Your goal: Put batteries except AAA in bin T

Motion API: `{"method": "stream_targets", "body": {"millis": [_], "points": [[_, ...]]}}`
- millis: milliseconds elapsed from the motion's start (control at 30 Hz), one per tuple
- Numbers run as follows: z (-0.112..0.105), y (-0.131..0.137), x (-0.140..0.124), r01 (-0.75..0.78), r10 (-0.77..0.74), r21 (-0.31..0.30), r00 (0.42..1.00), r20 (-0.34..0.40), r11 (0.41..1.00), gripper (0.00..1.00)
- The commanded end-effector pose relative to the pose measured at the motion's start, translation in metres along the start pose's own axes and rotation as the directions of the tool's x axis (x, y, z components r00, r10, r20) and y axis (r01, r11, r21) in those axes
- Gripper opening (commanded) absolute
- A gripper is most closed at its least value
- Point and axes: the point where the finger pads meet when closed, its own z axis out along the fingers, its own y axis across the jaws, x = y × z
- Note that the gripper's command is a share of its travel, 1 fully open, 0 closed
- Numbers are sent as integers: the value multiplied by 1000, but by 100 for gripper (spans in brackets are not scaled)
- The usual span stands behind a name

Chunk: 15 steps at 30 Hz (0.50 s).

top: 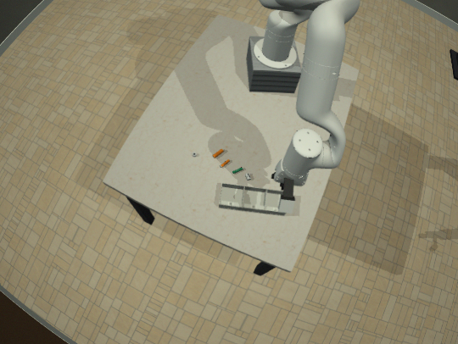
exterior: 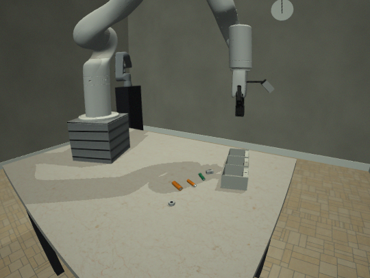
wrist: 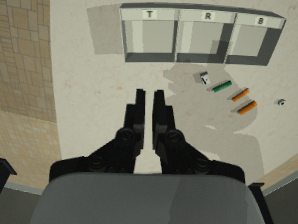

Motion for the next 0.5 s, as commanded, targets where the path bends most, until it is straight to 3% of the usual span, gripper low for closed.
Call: {"method": "stream_targets", "body": {"millis": [0, 233, 267, 467], "points": [[-9, 0, -1, 0, 0, 0, 1000, 1, 1000, 7], [-9, 0, -1, 0, 0, 0, 1000, 1, 1000, 7], [-5, 7, -5, -50, 50, 0, 999, 1, 999, 28], [14, 46, -29, -265, 265, 1, 964, 2, 964, 28]]}}
